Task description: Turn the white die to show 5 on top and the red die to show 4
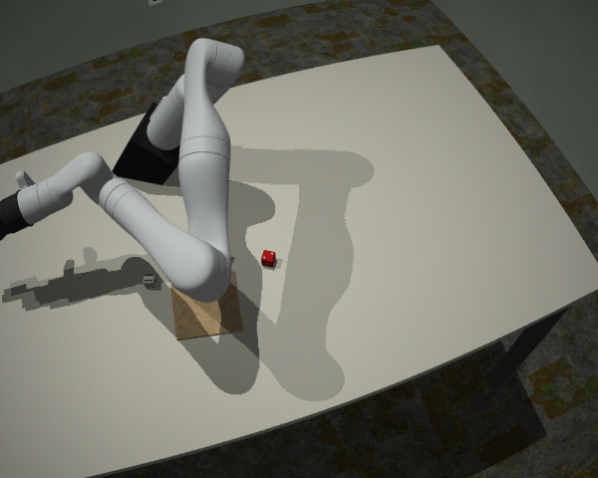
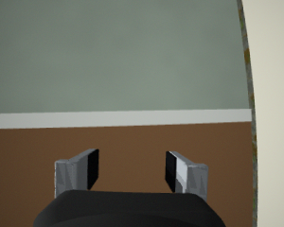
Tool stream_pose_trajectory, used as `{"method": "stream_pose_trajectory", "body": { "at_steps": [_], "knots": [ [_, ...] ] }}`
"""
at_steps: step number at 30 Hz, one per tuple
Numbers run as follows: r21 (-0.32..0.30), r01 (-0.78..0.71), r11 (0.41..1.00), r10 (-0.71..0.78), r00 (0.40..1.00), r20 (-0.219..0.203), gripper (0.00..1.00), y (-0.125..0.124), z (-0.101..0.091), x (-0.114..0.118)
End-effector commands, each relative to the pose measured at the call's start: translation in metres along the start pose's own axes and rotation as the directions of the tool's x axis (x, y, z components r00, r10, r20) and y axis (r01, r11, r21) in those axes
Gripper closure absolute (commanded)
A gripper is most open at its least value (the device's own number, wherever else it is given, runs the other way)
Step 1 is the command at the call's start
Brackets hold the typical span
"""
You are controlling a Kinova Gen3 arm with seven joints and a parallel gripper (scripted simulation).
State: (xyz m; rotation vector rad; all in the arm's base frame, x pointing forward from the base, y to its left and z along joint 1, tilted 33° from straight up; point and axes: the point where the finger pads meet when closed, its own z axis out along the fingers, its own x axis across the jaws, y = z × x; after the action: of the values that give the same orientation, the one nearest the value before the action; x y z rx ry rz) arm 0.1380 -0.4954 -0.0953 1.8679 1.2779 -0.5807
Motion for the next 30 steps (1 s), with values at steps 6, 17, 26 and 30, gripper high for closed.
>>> {"method": "stream_pose_trajectory", "body": {
  "at_steps": [6,17,26,30],
  "knots": [
    [0.0,-0.001,1.0,0.001,1.0,0.002,0.0,0.0001,-0.0001,-0.001],
    [0.0,-0.001,1.0,0.001,1.0,0.002,0.0,0.0001,-0.0001,-0.001],
    [0.003,-0.004,1.0,0.004,1.0,-0.004,0.0,0.0007,-0.0013,-0.0005],
    [0.009,-0.009,1.0,0.01,1.0,-0.015,0.0,0.002,-0.0038,0.0006]
  ]
}}
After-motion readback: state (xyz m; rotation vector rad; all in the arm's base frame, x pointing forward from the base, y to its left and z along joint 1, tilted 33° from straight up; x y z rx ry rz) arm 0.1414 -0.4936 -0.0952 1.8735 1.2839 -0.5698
